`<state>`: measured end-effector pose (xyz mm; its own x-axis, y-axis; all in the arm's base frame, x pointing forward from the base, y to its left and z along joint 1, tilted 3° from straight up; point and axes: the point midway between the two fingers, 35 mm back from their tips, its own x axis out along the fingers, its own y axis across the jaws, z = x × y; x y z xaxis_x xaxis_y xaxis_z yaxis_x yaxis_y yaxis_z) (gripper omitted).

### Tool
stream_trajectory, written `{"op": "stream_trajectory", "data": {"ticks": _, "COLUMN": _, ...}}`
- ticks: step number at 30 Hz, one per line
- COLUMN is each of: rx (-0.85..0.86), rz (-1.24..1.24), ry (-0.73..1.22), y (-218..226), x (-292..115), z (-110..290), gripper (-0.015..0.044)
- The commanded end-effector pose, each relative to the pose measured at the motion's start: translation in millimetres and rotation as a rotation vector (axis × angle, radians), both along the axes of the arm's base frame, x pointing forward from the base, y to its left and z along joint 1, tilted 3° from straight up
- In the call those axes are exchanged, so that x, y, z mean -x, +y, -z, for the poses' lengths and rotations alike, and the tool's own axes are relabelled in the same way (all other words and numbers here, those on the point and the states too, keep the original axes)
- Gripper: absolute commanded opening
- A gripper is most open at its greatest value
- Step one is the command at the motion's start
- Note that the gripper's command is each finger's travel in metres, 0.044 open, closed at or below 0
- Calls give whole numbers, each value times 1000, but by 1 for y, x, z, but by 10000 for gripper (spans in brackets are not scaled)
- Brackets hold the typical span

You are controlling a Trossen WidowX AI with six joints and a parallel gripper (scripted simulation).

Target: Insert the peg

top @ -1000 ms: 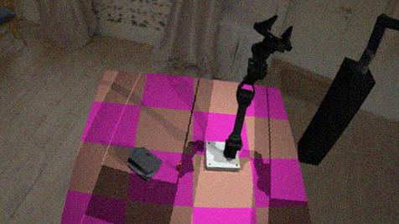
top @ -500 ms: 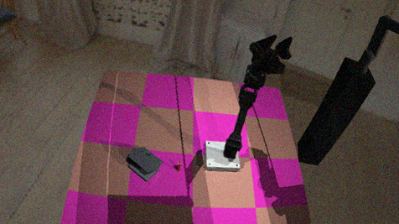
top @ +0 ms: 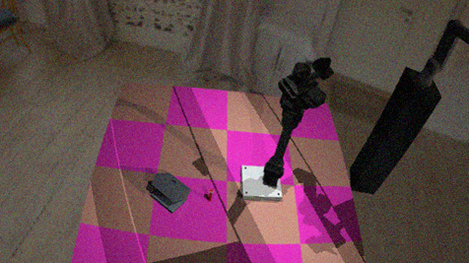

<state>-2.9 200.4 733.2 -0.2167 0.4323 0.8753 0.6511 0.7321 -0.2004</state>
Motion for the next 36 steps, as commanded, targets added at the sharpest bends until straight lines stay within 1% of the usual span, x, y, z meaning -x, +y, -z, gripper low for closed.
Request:
{"op": "stream_trajectory", "data": {"ticks": 1, "rx": 115, "rz": -31, "ry": 80, "y": 31, "x": -18, "z": 16, "gripper": 440}}
{"op": "stream_trajectory", "data": {"ticks": 11, "rx": 365, "rz": -136, "ry": 316, "y": 86, "x": -60, "z": 60, "gripper": 440}}
{"op": "stream_trajectory", "data": {"ticks": 19, "rx": 532, "rz": -197, "ry": 558, "y": 123, "x": -97, "z": 104, "gripper": 440}}
{"op": "stream_trajectory", "data": {"ticks": 28, "rx": 676, "rz": -253, "ry": 868, "y": 154, "x": -139, "z": 160, "gripper": 440}}
{"op": "stream_trajectory", "data": {"ticks": 36, "rx": 760, "rz": -282, "ry": 1166, "y": 169, "x": -176, "z": 216, "gripper": 440}}
